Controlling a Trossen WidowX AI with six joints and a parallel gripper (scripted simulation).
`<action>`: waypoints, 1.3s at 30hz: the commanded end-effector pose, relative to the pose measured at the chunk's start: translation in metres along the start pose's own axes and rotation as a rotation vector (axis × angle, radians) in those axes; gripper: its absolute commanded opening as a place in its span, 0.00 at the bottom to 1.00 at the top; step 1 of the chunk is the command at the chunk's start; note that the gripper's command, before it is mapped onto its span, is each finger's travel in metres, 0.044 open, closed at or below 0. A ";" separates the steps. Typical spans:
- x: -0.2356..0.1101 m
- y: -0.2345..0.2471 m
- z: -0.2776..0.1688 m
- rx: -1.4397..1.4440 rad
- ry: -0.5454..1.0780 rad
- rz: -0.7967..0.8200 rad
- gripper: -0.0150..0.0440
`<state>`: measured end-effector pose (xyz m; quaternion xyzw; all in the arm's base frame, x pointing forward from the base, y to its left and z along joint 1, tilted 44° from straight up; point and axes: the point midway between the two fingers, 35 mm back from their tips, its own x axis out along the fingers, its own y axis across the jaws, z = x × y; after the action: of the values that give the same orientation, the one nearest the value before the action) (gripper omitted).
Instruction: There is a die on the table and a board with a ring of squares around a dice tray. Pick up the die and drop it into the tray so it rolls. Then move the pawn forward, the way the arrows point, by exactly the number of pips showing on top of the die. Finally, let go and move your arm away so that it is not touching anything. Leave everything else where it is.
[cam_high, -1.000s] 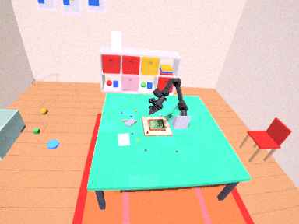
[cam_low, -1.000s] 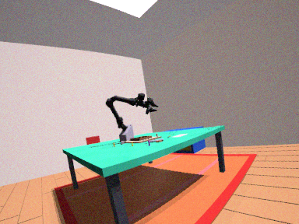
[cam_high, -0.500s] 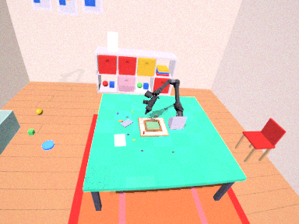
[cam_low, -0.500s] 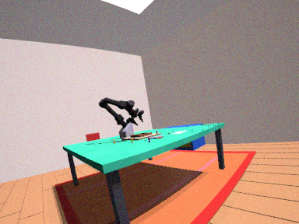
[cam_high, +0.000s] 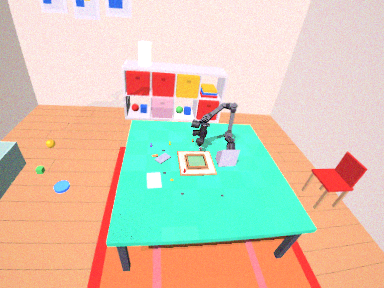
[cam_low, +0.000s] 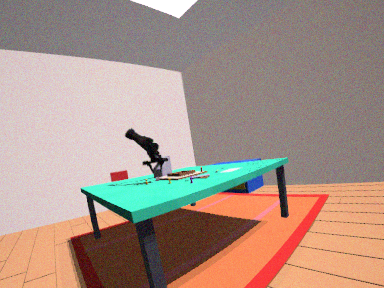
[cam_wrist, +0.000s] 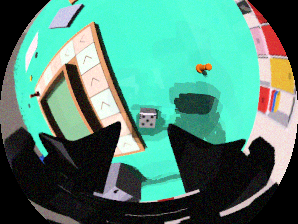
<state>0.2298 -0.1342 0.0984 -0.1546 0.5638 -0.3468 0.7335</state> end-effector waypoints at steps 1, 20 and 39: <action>0.001 -0.005 -0.007 -0.008 0.017 -0.019 0.72; 0.033 -0.004 -0.008 -0.008 0.017 -0.019 0.72; 0.048 -0.005 -0.009 -0.009 0.016 -0.021 0.43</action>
<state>0.2258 -0.1696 0.0654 -0.1600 0.5675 -0.3571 0.7244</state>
